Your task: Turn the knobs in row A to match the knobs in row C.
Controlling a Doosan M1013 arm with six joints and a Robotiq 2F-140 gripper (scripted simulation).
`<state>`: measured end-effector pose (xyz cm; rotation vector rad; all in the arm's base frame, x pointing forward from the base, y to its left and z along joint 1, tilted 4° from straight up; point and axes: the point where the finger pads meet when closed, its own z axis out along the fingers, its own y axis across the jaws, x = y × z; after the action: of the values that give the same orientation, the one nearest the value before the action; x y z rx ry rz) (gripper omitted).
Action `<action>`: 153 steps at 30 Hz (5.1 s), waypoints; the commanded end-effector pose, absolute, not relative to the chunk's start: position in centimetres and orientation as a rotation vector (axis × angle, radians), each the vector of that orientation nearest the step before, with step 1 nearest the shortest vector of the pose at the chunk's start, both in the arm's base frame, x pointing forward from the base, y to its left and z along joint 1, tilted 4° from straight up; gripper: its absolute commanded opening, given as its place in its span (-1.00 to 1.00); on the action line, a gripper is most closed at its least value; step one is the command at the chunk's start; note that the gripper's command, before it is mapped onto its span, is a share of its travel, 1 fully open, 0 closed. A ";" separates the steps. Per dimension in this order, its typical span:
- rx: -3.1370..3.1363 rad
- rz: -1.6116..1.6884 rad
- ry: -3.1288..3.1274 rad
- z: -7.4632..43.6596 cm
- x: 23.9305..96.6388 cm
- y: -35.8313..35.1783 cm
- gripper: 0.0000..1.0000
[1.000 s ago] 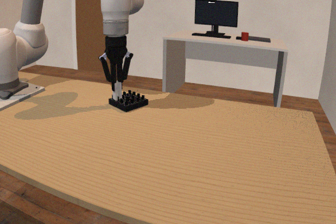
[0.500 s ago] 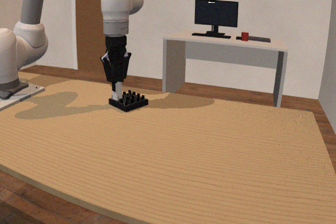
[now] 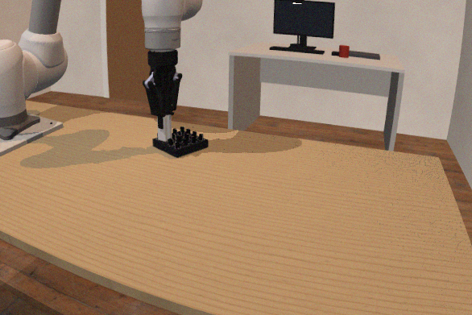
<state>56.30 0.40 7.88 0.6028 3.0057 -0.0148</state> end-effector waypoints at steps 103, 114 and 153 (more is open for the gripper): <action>0.989 0.001 2.901 13.5 53.7 2.0 -0.77; 0.989 0.001 2.901 13.5 53.7 2.0 -0.77; 0.989 0.001 2.901 10.1 53.9 2.0 -0.77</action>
<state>53.92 1.99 10.33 0.9895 2.9009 0.0006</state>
